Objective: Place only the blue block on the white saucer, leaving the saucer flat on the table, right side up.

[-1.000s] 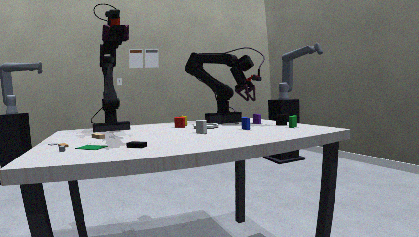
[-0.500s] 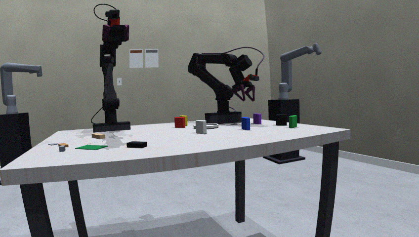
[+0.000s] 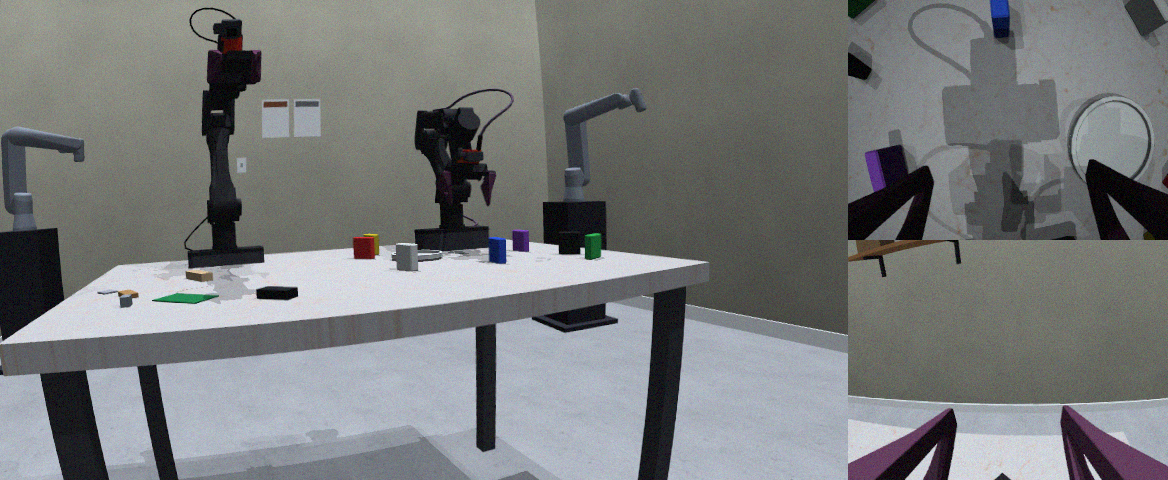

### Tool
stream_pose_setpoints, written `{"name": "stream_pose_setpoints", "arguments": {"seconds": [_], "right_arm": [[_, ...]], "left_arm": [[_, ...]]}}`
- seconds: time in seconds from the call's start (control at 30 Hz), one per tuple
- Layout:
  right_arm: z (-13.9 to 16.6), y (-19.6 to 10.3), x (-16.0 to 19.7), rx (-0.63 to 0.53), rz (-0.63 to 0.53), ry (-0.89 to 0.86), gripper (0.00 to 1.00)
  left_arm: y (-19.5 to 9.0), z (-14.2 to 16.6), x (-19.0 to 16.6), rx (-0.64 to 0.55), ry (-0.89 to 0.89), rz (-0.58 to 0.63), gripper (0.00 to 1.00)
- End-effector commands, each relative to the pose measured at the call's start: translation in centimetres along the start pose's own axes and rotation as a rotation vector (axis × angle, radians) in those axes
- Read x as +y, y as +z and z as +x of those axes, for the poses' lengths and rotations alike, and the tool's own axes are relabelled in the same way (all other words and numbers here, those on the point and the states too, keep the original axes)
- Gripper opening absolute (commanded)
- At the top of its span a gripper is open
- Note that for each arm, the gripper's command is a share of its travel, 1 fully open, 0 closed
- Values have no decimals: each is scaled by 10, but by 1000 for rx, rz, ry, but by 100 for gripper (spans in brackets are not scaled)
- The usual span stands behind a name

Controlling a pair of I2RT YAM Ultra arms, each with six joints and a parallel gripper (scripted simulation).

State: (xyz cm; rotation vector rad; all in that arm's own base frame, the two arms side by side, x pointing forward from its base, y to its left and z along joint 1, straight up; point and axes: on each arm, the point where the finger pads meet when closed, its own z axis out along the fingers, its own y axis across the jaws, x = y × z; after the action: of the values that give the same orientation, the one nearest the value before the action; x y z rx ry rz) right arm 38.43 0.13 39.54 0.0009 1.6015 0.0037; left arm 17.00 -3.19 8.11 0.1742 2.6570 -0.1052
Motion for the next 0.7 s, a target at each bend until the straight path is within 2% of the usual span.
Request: {"name": "stream_pose_setpoints", "arguments": {"seconds": [0.0,0.07,0.13,0.27,0.53,0.67], "right_arm": [[-6,-2,0,-16,1,-1,68],[-6,-2,0,-16,1,-1,68],[-6,-2,0,-16,1,-1,68],[-6,-2,0,-16,1,-1,68],[-6,-2,0,-16,1,-1,68],[-6,-2,0,-16,1,-1,68]], "left_arm": [[-2,-10,-27,-18,123,63,100],[-2,-7,-44,-14,205,107,100],[-2,-7,-44,-14,205,107,100],[-7,3,-79,-8,377,199,100],[-24,42,-138,11,715,381,100],[-33,61,-155,19,842,449,100]]}}
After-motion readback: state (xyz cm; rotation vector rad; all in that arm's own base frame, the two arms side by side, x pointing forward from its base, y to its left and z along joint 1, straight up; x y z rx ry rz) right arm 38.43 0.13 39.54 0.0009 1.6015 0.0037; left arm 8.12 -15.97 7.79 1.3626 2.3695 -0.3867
